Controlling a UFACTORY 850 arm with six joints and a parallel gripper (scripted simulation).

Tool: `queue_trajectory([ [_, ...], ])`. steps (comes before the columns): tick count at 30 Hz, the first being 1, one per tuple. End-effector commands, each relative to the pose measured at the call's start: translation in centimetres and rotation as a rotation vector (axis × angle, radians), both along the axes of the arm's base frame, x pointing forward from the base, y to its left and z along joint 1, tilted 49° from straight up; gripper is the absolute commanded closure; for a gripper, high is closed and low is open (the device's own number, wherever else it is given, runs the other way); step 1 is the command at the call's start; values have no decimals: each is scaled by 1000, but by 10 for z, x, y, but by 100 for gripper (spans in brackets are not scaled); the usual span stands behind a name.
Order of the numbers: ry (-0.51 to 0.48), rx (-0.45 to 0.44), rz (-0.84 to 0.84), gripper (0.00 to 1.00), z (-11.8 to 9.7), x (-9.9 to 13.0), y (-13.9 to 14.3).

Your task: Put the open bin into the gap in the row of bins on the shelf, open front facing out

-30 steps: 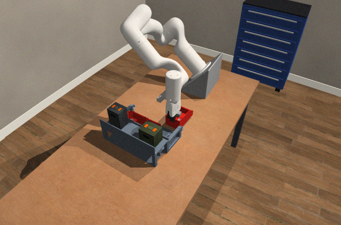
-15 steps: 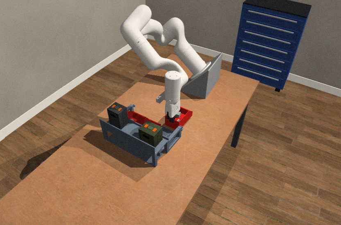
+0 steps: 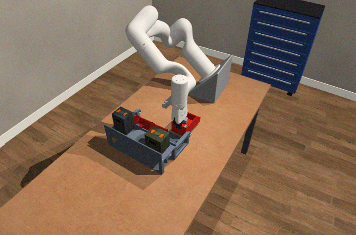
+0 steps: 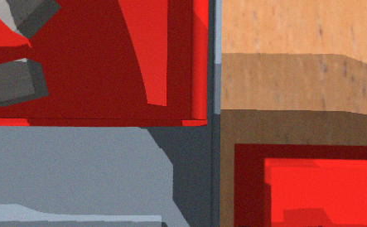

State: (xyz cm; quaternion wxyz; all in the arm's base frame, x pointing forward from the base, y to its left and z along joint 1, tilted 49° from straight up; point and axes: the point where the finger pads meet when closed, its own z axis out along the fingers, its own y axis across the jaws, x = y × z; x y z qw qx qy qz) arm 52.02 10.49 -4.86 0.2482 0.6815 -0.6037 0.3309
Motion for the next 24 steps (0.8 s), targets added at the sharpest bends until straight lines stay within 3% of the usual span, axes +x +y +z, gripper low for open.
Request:
queue_trajectory([
  [1,-2,1,1,100,1,7,2],
  [24,-2,1,1,100,2,19,4],
])
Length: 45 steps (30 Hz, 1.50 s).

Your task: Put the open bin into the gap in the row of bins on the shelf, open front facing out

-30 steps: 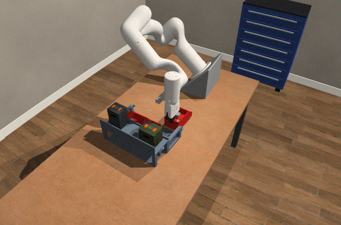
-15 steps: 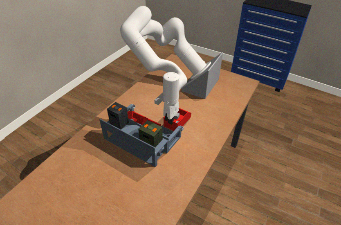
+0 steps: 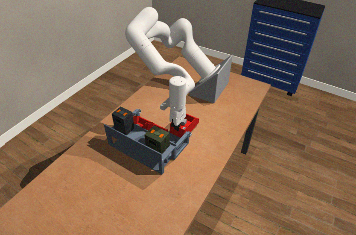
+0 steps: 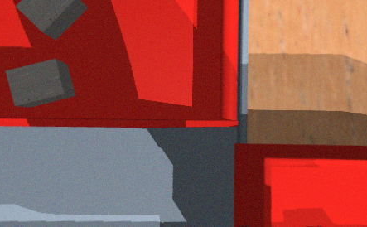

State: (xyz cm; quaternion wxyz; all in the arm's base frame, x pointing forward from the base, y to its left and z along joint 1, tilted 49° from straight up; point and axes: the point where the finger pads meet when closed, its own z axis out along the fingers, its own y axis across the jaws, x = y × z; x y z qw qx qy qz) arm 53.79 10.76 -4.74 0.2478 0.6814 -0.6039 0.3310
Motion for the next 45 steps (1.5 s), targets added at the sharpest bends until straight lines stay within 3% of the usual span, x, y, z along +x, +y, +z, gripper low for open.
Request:
queue_trajectory([
  [1,-1,1,1,100,0,1,1],
  [29,-1,1,1,100,2,21,4],
  [45,-17,2,19,100,1,20,4],
])
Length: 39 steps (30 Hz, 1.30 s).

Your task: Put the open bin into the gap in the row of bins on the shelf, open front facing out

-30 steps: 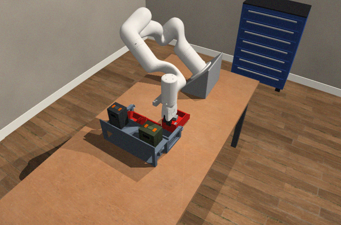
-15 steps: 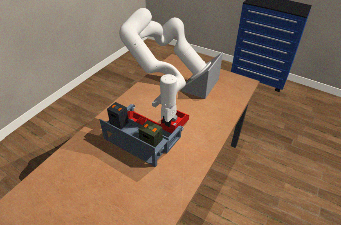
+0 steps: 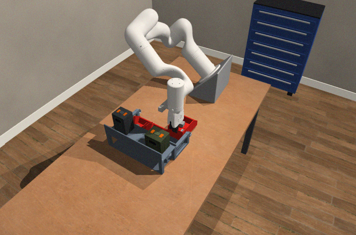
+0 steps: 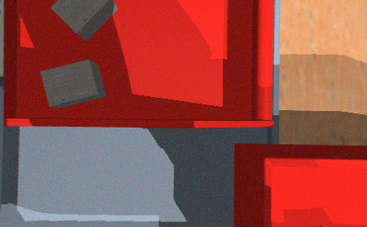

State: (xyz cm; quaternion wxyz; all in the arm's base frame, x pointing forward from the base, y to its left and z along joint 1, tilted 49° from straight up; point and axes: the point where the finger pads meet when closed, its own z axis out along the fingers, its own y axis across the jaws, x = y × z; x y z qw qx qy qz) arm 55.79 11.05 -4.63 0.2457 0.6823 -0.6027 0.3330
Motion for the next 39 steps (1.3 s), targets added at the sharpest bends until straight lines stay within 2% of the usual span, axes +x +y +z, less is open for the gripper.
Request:
queue_trajectory([
  [1,-17,2,18,100,0,-1,0],
  [39,-56,5,63,100,0,-3,0],
])
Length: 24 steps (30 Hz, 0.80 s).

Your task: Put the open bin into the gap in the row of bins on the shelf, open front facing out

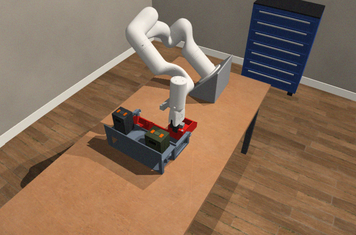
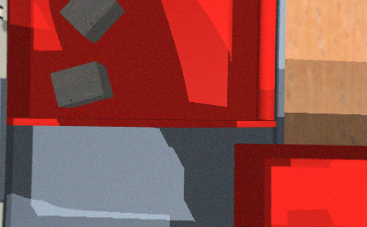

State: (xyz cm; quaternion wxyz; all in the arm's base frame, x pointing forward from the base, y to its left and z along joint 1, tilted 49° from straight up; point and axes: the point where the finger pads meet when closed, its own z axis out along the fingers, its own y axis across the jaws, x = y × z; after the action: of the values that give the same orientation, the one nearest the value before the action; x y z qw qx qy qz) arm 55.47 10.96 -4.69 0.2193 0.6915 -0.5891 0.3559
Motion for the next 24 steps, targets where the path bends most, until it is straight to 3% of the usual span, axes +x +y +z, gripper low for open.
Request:
queue_trajectory([
  [1,-5,1,4,100,1,1,1],
  [24,-12,2,12,100,0,0,1],
])
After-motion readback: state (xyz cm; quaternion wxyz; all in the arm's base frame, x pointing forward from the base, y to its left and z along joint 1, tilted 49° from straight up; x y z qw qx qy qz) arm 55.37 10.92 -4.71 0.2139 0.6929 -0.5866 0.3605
